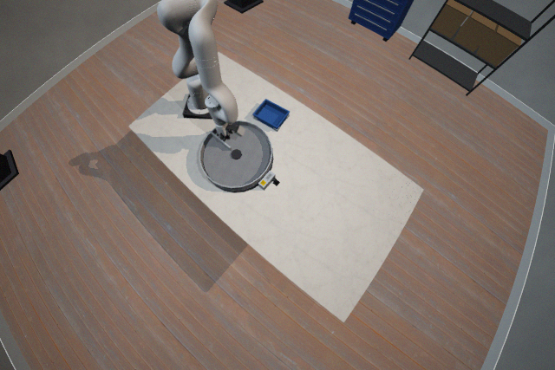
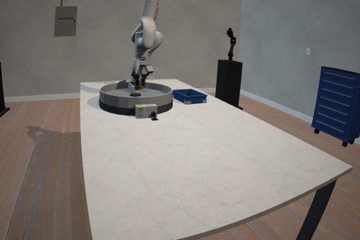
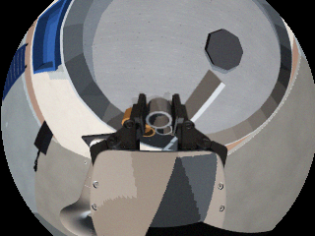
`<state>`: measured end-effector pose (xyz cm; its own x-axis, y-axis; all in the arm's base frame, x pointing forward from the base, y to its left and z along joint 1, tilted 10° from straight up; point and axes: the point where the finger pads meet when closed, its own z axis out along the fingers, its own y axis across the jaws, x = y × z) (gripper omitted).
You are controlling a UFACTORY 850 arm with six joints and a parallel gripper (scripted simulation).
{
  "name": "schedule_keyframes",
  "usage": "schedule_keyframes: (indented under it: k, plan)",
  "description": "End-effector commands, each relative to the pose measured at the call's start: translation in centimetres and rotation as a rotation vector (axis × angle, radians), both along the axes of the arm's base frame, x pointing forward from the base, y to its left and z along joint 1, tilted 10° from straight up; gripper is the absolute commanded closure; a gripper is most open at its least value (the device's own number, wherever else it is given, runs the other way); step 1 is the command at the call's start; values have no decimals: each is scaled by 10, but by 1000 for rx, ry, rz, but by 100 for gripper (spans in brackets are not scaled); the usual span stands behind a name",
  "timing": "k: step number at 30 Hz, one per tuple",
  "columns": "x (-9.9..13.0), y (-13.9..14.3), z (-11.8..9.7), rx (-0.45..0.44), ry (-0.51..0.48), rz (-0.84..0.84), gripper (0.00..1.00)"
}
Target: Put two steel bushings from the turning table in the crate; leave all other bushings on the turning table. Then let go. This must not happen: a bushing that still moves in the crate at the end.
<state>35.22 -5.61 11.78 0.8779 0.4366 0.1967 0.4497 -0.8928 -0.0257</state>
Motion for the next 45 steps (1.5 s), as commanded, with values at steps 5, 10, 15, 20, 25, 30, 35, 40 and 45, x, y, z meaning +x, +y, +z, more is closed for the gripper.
schedule_keyframes:
  k: [5, 10, 15, 20, 25, 30, 35, 40, 45]
  plan:
    - [-3, -3, 28, -2, 19, 1, 100]
    - [-4, -4, 40, -2, 19, 1, 100]
    - [-5, -5, 46, -2, 19, 1, 100]
    - [-5, -5, 46, -2, 19, 1, 100]
    - [-5, -5, 46, -2, 19, 1, 100]
    - [-5, -5, 46, -2, 19, 1, 100]
    - [-5, -2, 47, -2, 19, 1, 100]
    - [-2, 11, 49, -2, 19, 1, 100]
    - [0, 25, 50, -2, 19, 1, 100]
